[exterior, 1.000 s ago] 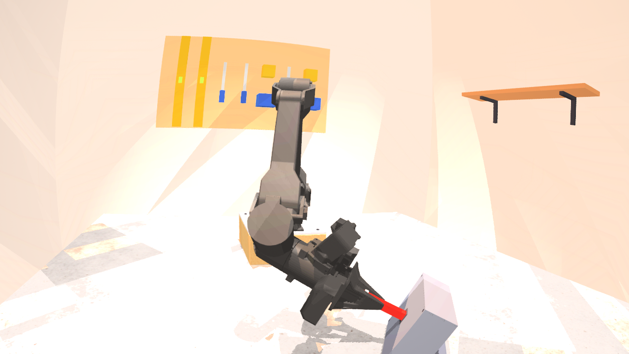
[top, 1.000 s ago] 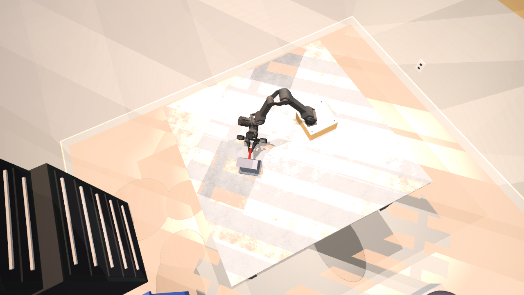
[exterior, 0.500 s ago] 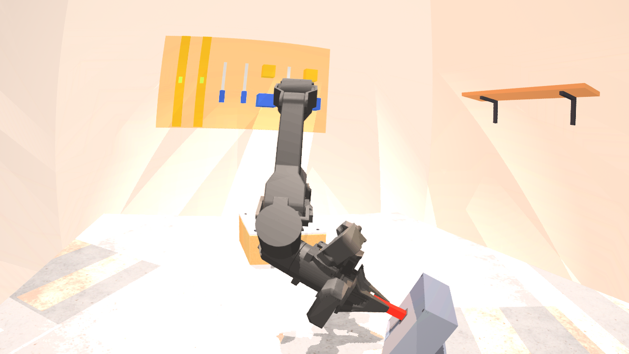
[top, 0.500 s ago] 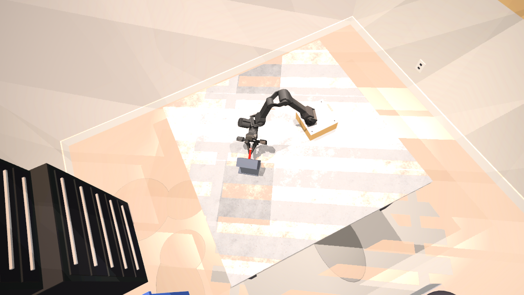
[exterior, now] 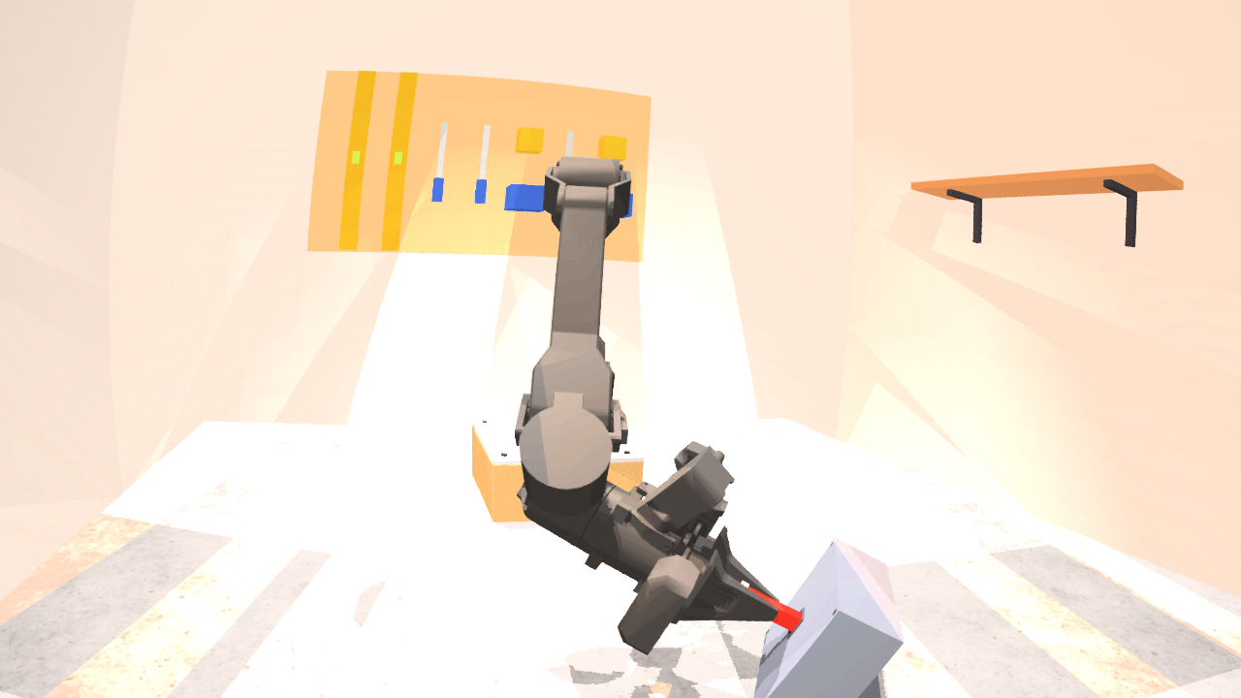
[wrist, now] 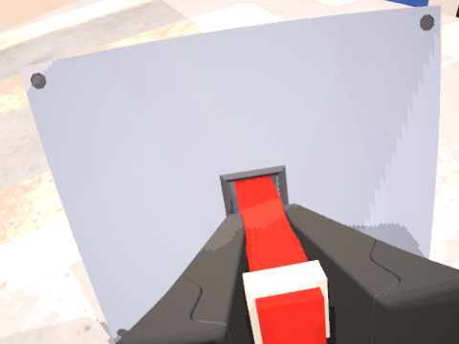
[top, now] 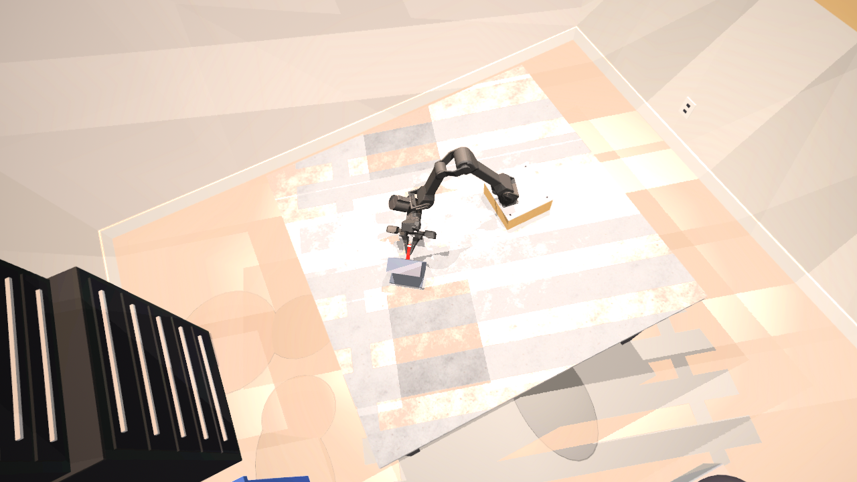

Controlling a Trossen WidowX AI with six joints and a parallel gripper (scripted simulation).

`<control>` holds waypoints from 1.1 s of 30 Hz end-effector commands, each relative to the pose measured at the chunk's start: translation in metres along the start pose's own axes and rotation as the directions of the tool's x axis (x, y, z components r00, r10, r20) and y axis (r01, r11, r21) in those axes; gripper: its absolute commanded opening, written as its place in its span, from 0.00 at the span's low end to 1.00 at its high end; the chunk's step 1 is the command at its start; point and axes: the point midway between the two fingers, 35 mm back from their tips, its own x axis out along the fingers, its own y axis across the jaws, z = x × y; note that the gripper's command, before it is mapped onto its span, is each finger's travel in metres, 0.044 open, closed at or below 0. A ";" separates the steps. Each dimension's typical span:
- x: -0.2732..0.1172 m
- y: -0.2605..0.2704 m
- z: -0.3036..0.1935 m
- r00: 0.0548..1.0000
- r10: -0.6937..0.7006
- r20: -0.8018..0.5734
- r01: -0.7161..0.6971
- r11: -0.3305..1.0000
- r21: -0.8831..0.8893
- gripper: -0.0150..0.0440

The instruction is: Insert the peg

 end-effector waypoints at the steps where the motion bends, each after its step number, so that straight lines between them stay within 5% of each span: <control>1: 0.002 -0.001 -0.001 1.000 -0.002 -0.003 0.002 1.000 0.006 0.25; 17: 0.003 0.000 -0.001 1.000 0.001 0.000 -0.001 1.000 0.001 0.25; 33: 0.001 0.000 -0.002 1.000 0.001 -0.002 -0.001 1.000 0.001 0.97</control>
